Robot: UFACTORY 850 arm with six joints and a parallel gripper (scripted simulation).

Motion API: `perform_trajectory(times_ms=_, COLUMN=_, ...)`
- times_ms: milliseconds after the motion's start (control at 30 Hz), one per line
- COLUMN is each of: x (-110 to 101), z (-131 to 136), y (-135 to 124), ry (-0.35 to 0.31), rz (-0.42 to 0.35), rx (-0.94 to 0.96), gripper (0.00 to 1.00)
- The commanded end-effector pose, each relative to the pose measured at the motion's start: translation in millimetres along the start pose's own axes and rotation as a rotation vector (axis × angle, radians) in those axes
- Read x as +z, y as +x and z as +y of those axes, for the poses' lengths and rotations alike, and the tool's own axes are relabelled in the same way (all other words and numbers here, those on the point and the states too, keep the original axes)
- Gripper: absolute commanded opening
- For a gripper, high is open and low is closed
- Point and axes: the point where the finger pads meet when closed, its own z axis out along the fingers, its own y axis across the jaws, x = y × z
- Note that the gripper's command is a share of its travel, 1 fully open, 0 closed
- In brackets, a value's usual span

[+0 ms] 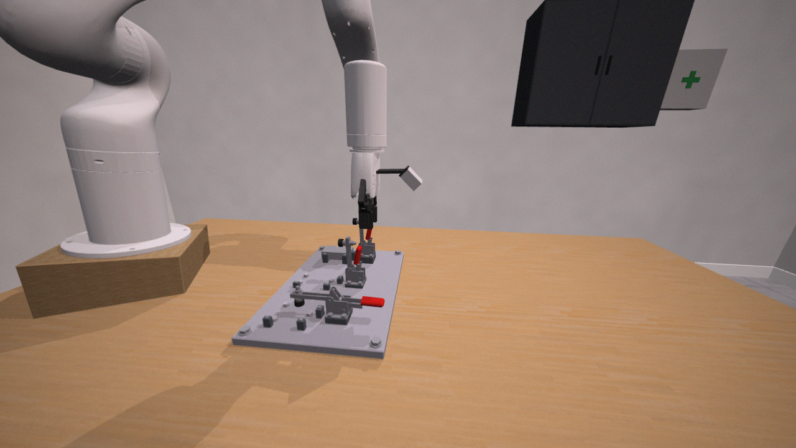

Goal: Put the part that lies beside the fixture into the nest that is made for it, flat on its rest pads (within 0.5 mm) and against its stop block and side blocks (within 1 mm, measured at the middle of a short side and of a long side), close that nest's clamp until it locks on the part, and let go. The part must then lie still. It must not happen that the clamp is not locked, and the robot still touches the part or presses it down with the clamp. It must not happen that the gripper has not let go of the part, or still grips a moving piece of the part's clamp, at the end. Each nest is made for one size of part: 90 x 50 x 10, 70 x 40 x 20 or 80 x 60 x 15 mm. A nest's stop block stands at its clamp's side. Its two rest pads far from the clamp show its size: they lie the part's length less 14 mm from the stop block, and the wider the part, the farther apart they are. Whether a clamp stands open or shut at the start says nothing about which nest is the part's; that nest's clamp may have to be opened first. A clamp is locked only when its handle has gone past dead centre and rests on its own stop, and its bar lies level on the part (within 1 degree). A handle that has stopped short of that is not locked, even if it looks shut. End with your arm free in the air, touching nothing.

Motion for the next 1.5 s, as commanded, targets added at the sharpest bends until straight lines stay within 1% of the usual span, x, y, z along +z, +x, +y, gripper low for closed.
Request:
perform_trajectory(times_ms=0, x=0, z=0, y=1, ry=0.0, rz=0.002, rx=0.0, gripper=0.47)
perform_trajectory(times_ms=700, x=1, z=0, y=1, ry=0.0, rz=0.002, rx=-0.001, gripper=0.47)
perform_trajectory(times_ms=867, x=5, z=0, y=1, ry=0.0, rz=0.002, rx=-0.001, gripper=0.47)
perform_trajectory(times_ms=1233, x=32, z=0, y=2, ry=0.0, rz=0.002, rx=-0.001, gripper=0.47)
perform_trajectory(times_ms=1467, x=35, z=0, y=2, ry=0.0, rz=0.002, rx=-0.001, gripper=0.47)
